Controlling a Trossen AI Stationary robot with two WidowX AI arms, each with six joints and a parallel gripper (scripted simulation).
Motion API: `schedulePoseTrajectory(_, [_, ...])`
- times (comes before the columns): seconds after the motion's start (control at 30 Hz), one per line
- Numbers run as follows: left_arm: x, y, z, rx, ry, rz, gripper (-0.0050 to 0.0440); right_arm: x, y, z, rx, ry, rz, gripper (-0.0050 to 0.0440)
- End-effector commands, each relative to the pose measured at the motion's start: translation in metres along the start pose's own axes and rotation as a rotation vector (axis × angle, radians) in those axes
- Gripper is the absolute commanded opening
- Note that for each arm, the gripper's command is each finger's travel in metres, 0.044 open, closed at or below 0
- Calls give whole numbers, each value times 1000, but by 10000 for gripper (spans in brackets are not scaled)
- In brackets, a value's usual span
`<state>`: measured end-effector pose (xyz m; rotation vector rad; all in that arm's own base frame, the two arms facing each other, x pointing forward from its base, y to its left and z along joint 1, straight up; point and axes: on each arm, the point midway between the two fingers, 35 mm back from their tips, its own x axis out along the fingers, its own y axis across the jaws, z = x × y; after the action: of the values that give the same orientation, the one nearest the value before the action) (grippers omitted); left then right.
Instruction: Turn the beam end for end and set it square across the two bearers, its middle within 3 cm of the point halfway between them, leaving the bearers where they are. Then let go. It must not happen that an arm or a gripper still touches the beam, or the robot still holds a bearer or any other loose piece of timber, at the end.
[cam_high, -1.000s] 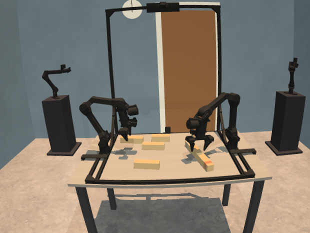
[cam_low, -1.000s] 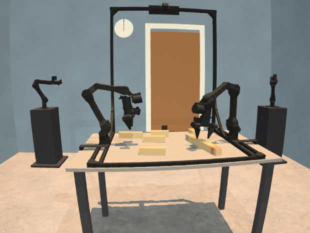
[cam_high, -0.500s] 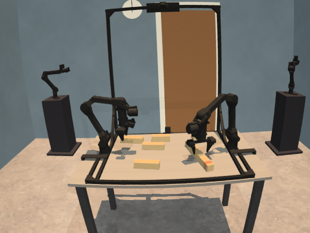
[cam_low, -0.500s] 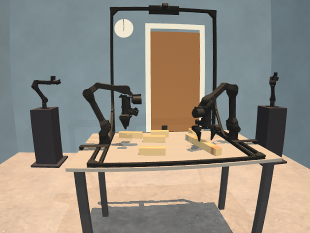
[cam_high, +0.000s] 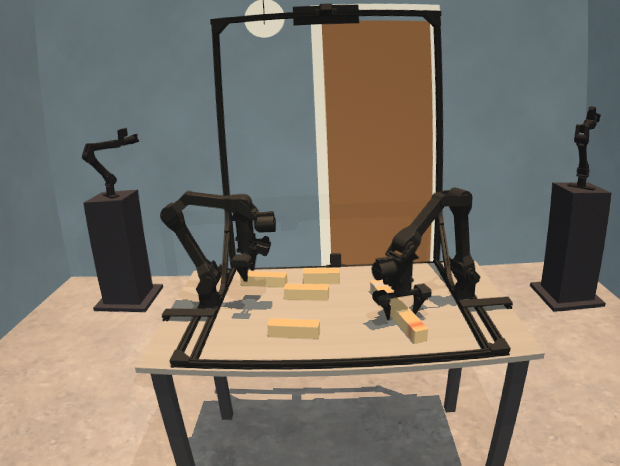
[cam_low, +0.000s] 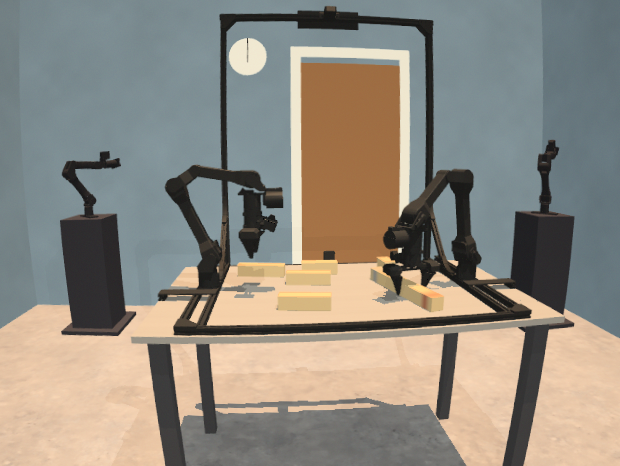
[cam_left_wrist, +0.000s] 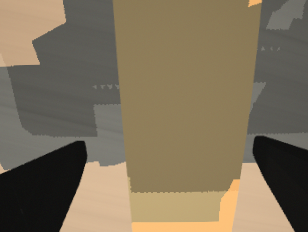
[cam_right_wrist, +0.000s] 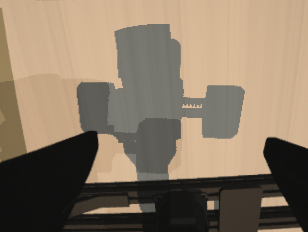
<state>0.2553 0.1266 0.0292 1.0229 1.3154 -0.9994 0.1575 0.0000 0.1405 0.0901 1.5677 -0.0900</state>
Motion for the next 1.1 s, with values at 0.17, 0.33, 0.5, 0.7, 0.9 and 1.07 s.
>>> schedulePoseTrajectory(0.17, [7,-4,1,2,-3,-16,440,0,0,0,3,1,0,440])
schedulePoseTrajectory(0.33, [7,-4,1,2,-3,-16,416,0,0,0,3,1,0,440])
schedulePoseTrajectory(0.5, [7,-4,1,2,-3,-16,296,0,0,0,3,1,0,440])
schedulePoseTrajectory(0.7, [7,-4,1,2,-3,-16,269,0,0,0,3,1,0,440])
schedulePoseTrajectory(0.9, [7,-4,1,2,-3,-16,236,0,0,0,3,1,0,440])
schedulePoseTrajectory(1.07, [7,-4,1,2,-3,-16,203,0,0,0,3,1,0,440])
